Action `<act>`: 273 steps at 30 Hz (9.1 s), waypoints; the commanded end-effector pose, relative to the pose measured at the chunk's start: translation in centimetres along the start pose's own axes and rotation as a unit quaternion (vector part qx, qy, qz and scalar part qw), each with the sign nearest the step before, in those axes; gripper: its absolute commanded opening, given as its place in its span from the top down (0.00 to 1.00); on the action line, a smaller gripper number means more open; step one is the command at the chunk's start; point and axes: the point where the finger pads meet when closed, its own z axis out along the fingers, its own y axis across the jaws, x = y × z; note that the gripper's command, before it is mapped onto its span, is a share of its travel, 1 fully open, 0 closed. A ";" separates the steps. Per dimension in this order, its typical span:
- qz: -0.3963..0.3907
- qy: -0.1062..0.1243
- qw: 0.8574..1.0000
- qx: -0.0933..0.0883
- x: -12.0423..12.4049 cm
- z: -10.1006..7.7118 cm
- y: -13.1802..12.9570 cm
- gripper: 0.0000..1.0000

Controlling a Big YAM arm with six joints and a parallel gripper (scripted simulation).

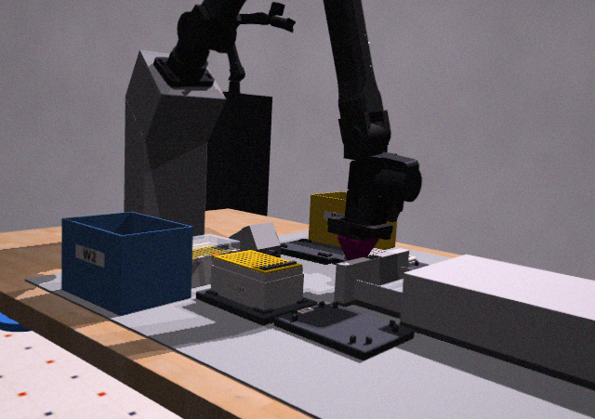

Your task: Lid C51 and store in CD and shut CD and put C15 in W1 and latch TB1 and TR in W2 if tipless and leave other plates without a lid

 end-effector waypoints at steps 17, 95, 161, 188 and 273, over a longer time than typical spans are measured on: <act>0.003 -0.004 1.000 0.031 -0.7 -0.8 -5.9 1.00; 0.007 -0.003 0.999 0.050 -0.5 -2.1 -11.2 1.00; 0.007 -0.003 0.998 0.054 -0.5 -2.6 -15.1 1.00; 0.007 -0.003 0.998 0.055 -0.5 -2.7 -15.2 1.00; 0.005 -0.001 0.999 0.034 0.1 -2.6 -5.7 1.00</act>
